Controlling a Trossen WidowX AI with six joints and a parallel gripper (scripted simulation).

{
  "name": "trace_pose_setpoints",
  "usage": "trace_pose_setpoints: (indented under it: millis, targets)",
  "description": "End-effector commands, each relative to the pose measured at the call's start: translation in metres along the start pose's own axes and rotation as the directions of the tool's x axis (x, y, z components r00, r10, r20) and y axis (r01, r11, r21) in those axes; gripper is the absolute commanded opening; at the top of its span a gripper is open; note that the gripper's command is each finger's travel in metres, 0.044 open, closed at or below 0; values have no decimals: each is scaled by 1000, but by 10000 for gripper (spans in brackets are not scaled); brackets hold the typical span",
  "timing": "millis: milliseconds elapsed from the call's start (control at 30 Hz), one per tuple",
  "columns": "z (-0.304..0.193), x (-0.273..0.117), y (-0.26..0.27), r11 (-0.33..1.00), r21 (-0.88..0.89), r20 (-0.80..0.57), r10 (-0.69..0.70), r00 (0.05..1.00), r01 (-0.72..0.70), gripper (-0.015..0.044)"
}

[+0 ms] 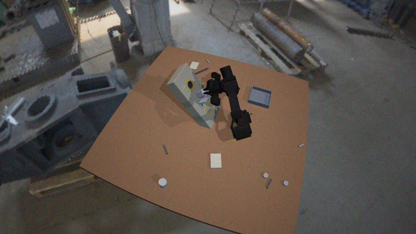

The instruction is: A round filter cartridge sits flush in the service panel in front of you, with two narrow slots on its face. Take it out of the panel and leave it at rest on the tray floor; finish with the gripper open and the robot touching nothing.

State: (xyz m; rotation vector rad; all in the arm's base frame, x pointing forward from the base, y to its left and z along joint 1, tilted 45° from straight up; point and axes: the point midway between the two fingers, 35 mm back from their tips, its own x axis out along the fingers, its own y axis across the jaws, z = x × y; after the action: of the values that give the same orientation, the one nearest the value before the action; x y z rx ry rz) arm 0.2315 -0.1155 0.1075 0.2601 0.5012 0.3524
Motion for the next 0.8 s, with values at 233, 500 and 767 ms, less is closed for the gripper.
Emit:
trace_pose_setpoints:
  millis: [233,500,767]
  targets:
    - [2,-1,0,1000,-17,13,-1,1000,1,91]
    - [63,-9,-34,1000,-18,14,-1,1000,1,91]
    - [89,-34,-50,1000,-26,10,-6,1000,6,249]
